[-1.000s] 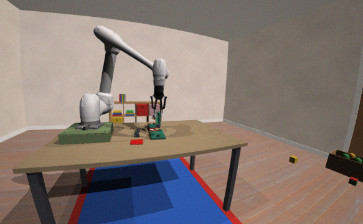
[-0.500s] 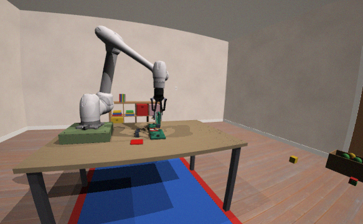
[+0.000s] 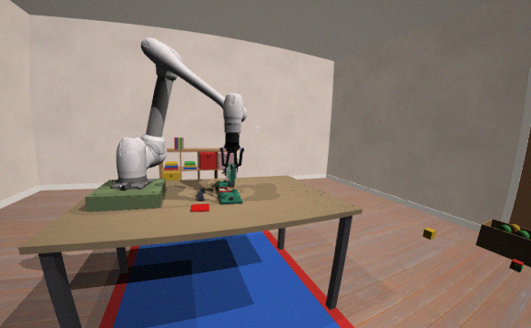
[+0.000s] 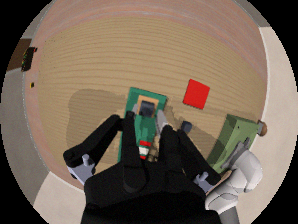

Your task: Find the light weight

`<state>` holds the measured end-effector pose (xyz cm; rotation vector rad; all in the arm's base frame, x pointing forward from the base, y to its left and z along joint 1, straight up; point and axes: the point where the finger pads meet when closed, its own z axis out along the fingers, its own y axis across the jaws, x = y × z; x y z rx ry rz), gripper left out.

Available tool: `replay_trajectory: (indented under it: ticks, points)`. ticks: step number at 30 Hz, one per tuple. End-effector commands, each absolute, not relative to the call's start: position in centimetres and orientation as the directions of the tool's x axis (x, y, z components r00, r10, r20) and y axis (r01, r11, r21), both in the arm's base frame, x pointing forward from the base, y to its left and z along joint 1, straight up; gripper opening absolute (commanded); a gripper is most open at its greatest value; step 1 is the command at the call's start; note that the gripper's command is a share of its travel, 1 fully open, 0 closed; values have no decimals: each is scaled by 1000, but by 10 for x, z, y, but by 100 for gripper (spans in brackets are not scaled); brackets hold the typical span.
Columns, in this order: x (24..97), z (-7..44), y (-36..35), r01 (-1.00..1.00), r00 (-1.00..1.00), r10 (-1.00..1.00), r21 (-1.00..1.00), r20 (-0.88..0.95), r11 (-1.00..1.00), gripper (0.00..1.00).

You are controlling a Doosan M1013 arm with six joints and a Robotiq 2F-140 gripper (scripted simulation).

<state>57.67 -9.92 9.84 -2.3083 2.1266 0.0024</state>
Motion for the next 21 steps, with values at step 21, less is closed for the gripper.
replay_trajectory:
  ticks: [21]
  points:
    - [578, 87, -98, -997, 79, -997, -4, -2, -79, 35]
